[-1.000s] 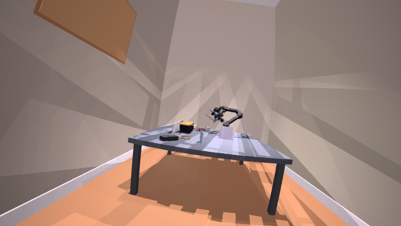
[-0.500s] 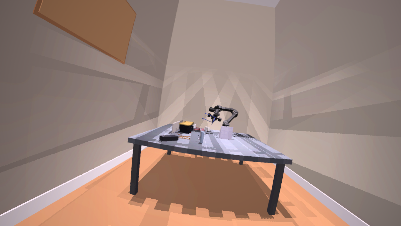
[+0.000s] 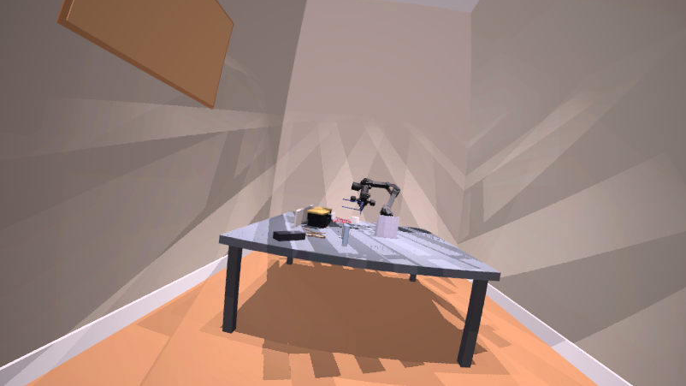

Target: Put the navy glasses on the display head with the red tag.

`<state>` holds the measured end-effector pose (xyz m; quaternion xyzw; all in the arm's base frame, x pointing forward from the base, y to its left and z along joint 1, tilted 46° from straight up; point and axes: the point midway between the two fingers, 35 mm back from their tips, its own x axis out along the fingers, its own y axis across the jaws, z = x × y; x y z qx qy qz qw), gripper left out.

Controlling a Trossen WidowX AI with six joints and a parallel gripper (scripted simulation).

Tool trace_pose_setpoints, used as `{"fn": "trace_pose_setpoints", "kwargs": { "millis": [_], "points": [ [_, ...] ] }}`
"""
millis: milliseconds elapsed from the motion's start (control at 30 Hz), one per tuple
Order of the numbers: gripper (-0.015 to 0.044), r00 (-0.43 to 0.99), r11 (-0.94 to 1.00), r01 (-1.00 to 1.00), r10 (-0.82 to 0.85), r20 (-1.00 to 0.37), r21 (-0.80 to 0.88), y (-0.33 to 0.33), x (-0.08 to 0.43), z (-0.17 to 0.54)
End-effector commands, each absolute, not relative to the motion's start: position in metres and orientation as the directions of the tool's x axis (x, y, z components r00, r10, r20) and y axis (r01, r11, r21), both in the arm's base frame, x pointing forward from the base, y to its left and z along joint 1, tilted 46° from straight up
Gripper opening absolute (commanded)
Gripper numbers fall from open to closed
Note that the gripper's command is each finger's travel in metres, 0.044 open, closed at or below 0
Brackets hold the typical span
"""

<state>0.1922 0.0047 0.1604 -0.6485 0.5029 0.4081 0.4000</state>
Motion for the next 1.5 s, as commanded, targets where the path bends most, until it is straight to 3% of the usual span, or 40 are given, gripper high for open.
{"fn": "trace_pose_setpoints", "kwargs": {
  "millis": [0,967,1467],
  "points": [
    [0.0000,0.145,-0.145,-0.985,-0.361,-0.921,-0.098,0.010,0.199,0.155],
    [0.0000,0.129,-0.015,-0.986,-0.687,-0.715,-0.164,0.061,0.233,0.093],
    [0.0000,0.142,-0.020,-0.983,-0.703,-0.697,-0.180,0.050,0.236,0.077]
  ]
}}
